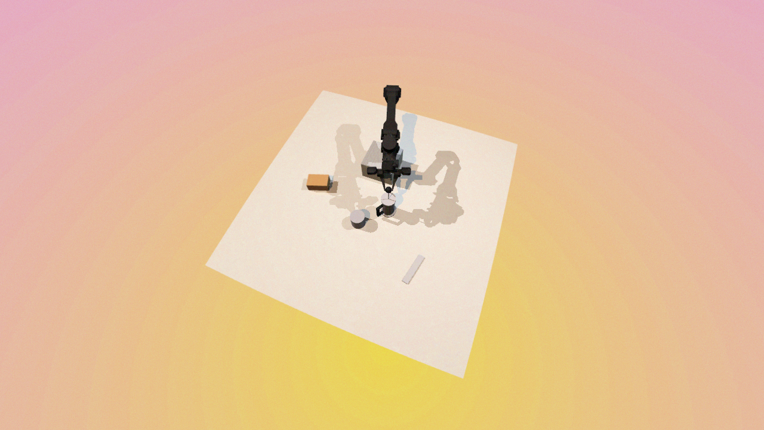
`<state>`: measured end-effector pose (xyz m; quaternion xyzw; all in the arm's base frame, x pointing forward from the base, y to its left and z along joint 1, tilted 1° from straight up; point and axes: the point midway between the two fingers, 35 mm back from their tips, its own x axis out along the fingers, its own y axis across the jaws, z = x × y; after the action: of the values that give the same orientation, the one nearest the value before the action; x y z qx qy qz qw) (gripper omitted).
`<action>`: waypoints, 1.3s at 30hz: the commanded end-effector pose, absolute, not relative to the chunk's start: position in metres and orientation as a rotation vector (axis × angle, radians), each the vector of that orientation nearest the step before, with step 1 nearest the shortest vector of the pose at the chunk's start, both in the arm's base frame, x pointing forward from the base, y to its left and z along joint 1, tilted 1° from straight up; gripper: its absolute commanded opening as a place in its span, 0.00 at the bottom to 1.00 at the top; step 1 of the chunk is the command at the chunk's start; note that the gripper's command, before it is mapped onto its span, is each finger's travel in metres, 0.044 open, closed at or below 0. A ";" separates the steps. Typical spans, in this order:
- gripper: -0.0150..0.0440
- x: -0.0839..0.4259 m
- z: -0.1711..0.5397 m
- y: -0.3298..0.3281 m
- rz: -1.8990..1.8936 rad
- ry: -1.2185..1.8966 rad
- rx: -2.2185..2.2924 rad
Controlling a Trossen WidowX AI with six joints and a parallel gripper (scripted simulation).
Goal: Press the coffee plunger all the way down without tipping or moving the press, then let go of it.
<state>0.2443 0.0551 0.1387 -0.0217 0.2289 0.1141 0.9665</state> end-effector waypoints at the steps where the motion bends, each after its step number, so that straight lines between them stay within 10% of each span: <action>1: 0.45 0.241 0.114 0.054 0.226 0.523 -0.046; 39: 0.45 0.264 0.076 0.061 0.226 0.521 -0.046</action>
<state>0.2663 0.0618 0.0864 -0.0238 0.2387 0.1134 0.9641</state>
